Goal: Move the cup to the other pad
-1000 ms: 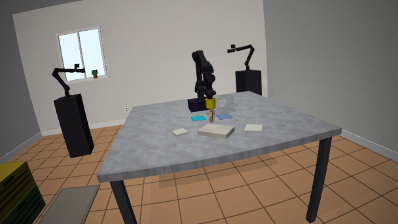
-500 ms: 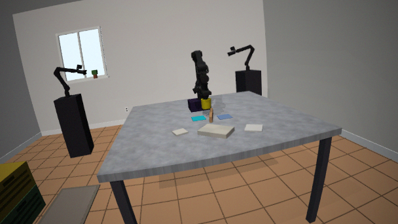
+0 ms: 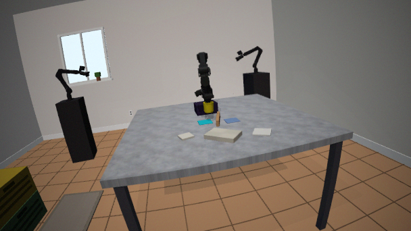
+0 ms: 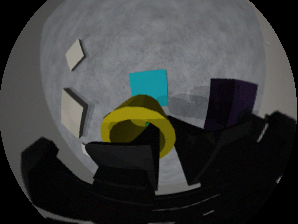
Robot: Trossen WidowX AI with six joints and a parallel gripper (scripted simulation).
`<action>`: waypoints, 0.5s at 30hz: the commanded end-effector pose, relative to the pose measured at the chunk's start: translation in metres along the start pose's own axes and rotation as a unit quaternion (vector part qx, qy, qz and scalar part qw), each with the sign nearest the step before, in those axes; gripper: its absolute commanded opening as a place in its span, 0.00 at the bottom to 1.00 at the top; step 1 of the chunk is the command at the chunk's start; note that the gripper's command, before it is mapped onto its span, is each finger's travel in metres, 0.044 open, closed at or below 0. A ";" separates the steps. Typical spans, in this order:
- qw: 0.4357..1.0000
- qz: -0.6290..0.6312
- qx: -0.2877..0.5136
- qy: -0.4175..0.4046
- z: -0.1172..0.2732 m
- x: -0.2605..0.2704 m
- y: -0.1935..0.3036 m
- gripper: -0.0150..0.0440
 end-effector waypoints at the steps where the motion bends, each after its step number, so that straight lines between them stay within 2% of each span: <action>1: 1.000 0.002 -0.001 0.003 -0.001 -0.006 -0.008 0.25; 15: 1.000 0.002 -0.002 0.004 -0.001 -0.017 -0.029 0.25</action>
Point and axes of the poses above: the point midway between the two fingers, 35 mm back from their tips, its own z axis back along the fingers, its own x axis across the jaws, y = z × x, the point moved 2 cm from there along z, back along the fingers, and after that the axes turned 6 degrees about z, right-handed, at the moved point
